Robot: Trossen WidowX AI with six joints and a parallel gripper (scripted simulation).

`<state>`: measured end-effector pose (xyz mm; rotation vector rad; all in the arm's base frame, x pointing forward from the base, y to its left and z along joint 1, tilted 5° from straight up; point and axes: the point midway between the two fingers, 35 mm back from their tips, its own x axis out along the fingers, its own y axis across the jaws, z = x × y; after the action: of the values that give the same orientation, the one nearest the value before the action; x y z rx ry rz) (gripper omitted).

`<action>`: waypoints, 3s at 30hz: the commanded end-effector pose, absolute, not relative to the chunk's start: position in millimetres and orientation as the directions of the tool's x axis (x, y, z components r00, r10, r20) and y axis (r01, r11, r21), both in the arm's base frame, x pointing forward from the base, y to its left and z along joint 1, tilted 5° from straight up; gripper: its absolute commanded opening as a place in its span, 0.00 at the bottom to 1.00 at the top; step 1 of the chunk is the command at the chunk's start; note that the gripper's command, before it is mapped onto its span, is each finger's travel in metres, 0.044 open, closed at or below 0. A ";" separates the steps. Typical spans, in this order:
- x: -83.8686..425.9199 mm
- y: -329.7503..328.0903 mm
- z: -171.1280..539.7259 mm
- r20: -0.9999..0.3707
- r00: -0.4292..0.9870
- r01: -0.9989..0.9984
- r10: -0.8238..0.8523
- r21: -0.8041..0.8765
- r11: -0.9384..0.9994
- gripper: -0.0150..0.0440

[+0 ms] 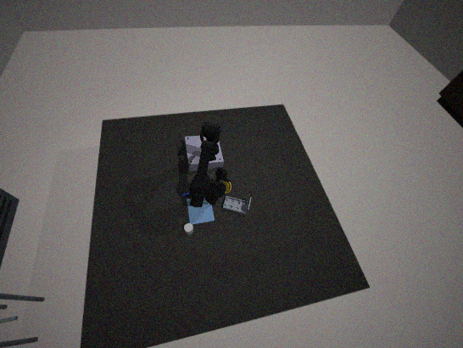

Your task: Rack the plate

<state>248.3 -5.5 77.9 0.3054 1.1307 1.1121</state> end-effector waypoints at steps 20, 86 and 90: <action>255.7 -8.4 66.3 -0.276 0.230 -0.837 0.933 0.433 0.334 0.25; 280.6 -9.5 22.9 -0.079 0.541 -0.841 0.838 -0.019 0.541 0.25; 282.7 -7.7 22.2 -0.085 0.537 -0.843 0.839 -0.016 0.538 0.25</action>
<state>279.1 -12.6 23.4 -0.0593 0.0598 0.9986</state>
